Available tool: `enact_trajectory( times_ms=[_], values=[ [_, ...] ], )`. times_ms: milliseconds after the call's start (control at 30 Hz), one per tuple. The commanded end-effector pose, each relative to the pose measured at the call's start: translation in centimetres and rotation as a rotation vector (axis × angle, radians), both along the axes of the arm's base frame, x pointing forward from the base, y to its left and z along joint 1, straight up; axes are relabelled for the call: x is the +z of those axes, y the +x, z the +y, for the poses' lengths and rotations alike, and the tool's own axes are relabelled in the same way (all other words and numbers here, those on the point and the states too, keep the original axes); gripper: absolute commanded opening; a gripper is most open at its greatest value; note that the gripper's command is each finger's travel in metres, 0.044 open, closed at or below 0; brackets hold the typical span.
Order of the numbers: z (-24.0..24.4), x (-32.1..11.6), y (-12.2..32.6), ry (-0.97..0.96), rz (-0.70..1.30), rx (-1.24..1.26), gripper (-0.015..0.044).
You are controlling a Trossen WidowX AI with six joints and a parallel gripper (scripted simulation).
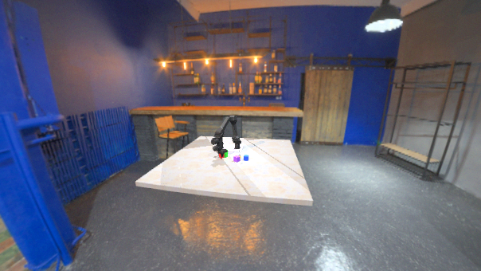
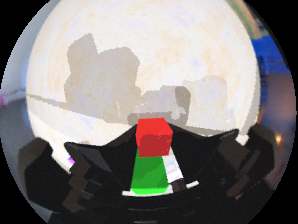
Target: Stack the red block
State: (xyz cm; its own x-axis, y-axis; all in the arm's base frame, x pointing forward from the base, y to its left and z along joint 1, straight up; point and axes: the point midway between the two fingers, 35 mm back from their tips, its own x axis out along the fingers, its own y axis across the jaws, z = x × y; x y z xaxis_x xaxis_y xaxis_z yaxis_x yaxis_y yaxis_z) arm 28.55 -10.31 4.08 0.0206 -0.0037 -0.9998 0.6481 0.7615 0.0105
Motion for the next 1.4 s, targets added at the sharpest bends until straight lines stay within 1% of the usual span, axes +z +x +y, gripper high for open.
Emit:
enact_trajectory(
  times_ms=[0,300,733,1067,1367],
  values=[
    [-0.1,1.1,0.1,-0.007,-0.004,0.004,0.0000],
    [0.0,5.8,0.0,-0.007,-0.004,0.004,0.0000],
    [0.1,11.4,-0.2,-0.007,-0.004,0.004,0.0000],
    [0.4,11.6,-0.3,-0.007,-0.004,0.004,0.0000],
    [3.7,11.5,-3.3,-0.004,-0.002,0.004,0.0000]
  ],
)
